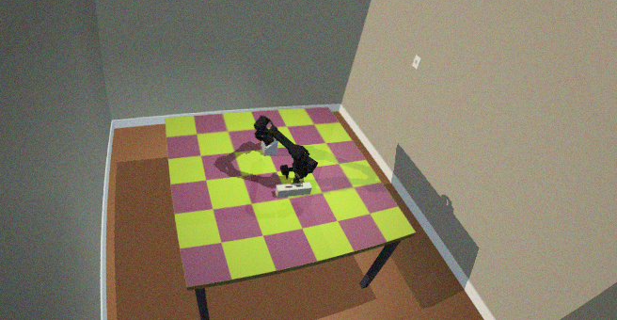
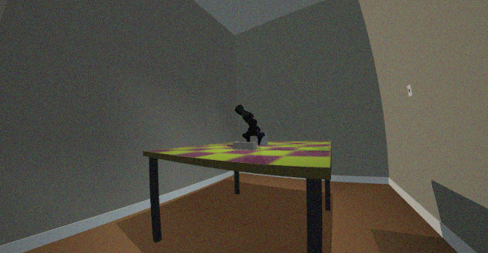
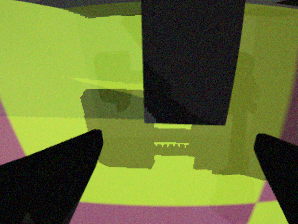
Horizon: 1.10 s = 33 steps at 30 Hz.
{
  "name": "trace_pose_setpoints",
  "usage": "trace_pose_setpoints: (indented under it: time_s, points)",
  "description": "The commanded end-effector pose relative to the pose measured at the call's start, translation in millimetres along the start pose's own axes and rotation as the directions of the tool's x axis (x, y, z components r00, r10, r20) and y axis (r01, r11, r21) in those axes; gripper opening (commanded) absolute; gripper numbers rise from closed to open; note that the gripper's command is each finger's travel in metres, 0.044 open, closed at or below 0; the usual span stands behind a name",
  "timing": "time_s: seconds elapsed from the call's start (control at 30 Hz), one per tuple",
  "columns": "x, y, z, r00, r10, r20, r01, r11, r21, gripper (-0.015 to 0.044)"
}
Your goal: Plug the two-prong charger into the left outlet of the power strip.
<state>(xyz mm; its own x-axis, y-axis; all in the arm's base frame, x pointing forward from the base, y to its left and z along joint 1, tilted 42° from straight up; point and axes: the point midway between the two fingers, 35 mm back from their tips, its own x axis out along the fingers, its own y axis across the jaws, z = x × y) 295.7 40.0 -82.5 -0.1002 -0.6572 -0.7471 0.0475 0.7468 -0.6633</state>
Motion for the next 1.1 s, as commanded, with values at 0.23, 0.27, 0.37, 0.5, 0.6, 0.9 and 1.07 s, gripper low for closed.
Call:
trace_pose_setpoints:
  time_s: [0.23, 0.27, 0.37, 0.5, 0.6, 0.9, 1.07]
  points:
    - [1.4, 0.3, -14.5, 1.0, 0.001, -0.004, -0.001, 1.0, -0.002, 0.044]
    - [1.5, 0.2, -15.6, 1.0, 0.001, -0.004, -0.001, 1.0, -0.002, 0.044]
    - [1.9, 0.0, -19.0, 1.0, 0.001, -0.004, -0.001, 1.0, -0.002, 0.044]
    - [-2.4, 1.2, -12.7, 0.998, -0.012, 0.066, 0.011, 1.0, 0.008, 0.044]
    - [-25.3, 5.8, -3.1, 0.937, -0.059, 0.344, 0.037, 0.997, 0.07, 0.044]
    - [-74.4, 3.0, -5.1, 0.714, -0.136, 0.687, -0.017, 0.977, 0.211, 0.044]
    - [-74.4, 3.0, -5.1, 0.714, -0.136, 0.687, -0.017, 0.977, 0.211, 0.044]
